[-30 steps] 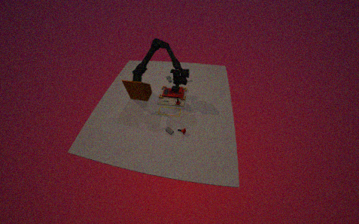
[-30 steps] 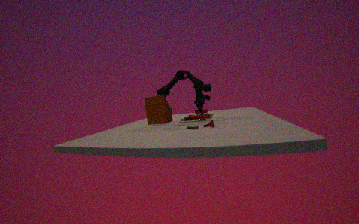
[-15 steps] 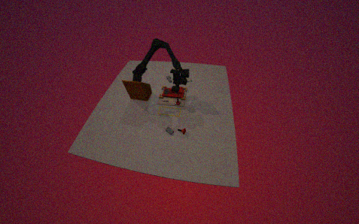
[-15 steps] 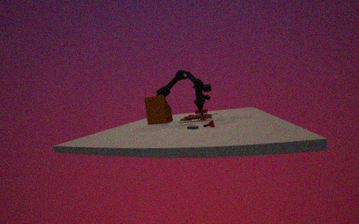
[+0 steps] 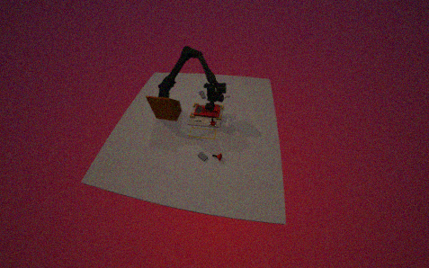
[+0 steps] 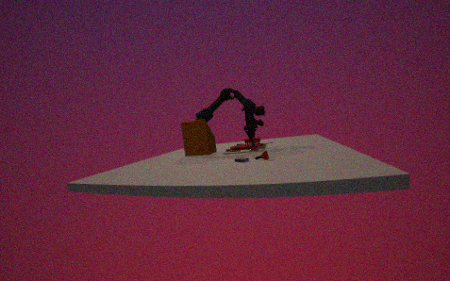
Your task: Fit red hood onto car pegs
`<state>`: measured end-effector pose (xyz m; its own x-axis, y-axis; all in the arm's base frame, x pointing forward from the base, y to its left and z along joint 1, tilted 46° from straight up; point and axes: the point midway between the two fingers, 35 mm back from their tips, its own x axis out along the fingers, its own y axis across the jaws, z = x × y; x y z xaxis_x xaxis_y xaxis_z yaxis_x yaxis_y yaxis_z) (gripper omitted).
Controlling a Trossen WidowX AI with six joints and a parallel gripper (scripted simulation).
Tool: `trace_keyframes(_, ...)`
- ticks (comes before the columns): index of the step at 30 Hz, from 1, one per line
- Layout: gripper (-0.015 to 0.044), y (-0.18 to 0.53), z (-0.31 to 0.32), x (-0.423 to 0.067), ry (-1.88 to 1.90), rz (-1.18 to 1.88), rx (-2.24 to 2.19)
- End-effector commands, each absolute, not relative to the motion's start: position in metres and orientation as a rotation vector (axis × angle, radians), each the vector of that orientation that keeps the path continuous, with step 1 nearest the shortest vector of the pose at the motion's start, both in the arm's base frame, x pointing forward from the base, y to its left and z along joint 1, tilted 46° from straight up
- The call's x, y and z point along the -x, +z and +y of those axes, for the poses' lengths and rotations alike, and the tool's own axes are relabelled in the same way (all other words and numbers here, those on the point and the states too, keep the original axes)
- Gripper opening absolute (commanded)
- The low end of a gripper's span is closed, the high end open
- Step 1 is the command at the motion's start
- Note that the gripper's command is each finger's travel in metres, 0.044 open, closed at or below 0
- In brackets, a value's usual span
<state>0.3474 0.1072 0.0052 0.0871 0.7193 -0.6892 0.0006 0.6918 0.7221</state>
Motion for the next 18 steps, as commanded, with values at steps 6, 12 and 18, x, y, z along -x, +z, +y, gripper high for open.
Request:
trace_keyframes(6,0.0000,0.0013,0.1094,-0.3468,0.591,1.401,-0.654)
trace_keyframes(12,0.0000,-0.0003,0.1112,-0.3470,0.591,1.402,-0.654)
trace_keyframes(18,0.0000,0.0001,0.1108,-0.3470,0.592,1.401,-0.654)
